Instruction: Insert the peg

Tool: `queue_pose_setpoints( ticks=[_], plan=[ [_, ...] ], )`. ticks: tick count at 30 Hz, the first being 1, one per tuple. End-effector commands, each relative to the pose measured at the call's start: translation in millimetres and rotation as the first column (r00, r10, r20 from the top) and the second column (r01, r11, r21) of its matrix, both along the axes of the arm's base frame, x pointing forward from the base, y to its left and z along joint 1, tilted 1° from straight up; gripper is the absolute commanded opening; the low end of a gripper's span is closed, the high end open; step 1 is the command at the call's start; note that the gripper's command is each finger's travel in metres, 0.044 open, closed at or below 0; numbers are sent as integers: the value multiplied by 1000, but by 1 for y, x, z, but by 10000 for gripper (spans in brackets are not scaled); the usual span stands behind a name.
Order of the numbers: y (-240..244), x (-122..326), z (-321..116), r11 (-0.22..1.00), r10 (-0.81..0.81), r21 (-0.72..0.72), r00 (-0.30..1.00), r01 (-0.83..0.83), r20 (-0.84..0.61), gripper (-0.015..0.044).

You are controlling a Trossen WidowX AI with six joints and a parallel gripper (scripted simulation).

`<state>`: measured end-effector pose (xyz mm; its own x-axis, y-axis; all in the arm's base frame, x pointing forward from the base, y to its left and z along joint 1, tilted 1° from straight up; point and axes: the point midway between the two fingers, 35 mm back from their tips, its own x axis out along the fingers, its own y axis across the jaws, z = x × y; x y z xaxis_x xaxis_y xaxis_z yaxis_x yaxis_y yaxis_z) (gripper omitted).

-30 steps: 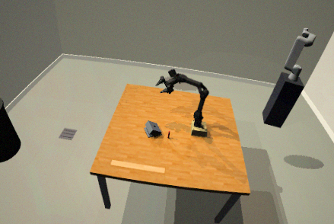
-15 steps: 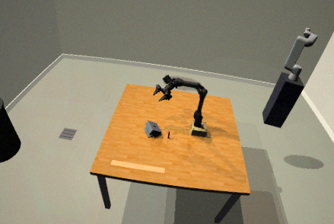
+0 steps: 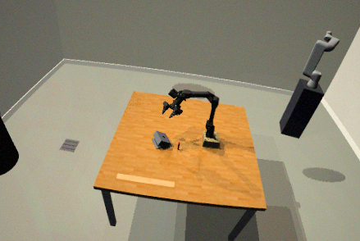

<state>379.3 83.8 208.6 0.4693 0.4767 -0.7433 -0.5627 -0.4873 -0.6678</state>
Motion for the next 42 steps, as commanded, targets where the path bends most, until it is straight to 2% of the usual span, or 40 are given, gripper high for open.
queue_pose_setpoints(
  ticks=[1,22,42],
  plan=[
    [9,-6,-9,1000,19,-23,999,-20,-28,440],
    [64,-52,-68,959,160,-199,966,-201,-202,440],
    [101,-109,-116,808,312,-388,881,-443,-356,440]
  ],
)
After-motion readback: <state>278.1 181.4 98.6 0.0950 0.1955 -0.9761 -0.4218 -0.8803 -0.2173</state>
